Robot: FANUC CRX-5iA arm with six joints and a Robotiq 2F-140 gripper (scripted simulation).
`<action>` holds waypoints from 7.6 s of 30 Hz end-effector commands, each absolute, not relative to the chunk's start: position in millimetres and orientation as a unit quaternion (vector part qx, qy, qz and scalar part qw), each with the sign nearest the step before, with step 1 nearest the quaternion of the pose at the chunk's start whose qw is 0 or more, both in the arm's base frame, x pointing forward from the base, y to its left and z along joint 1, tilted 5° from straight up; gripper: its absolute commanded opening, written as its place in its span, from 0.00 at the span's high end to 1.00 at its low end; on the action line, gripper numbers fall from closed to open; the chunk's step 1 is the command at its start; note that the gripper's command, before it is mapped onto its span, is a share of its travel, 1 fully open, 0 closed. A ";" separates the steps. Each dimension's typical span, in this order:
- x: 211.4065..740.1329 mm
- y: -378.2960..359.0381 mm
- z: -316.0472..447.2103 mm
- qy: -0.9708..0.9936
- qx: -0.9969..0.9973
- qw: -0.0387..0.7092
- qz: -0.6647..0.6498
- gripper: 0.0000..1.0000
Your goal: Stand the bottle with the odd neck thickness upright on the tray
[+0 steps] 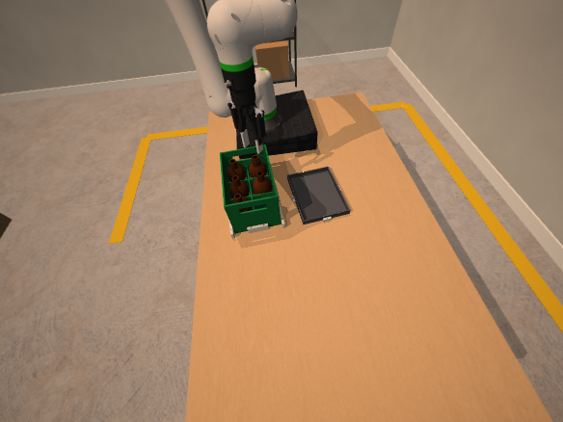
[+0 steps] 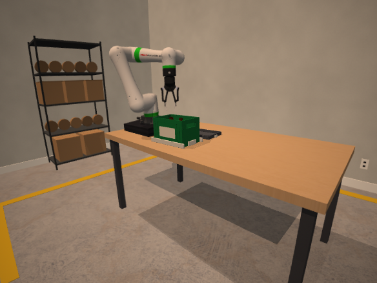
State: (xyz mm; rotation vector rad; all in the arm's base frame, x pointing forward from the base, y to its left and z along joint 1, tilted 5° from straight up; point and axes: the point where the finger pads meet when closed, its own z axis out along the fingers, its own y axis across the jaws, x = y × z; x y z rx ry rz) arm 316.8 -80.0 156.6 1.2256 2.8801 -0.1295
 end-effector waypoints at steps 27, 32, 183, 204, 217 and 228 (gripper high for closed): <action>317.2 -81.4 134.3 0.919 0.391 0.005 -0.041 0.56; 317.2 -81.4 134.1 0.919 0.391 0.005 -0.041 0.56; 316.8 -84.8 93.4 0.919 0.391 0.005 -0.041 0.56; 316.8 -84.8 93.2 0.919 0.391 0.005 -0.041 0.56; 316.8 -84.8 93.2 0.919 0.391 0.005 -0.041 0.56; 316.8 -84.8 93.2 0.919 0.391 0.005 -0.041 0.90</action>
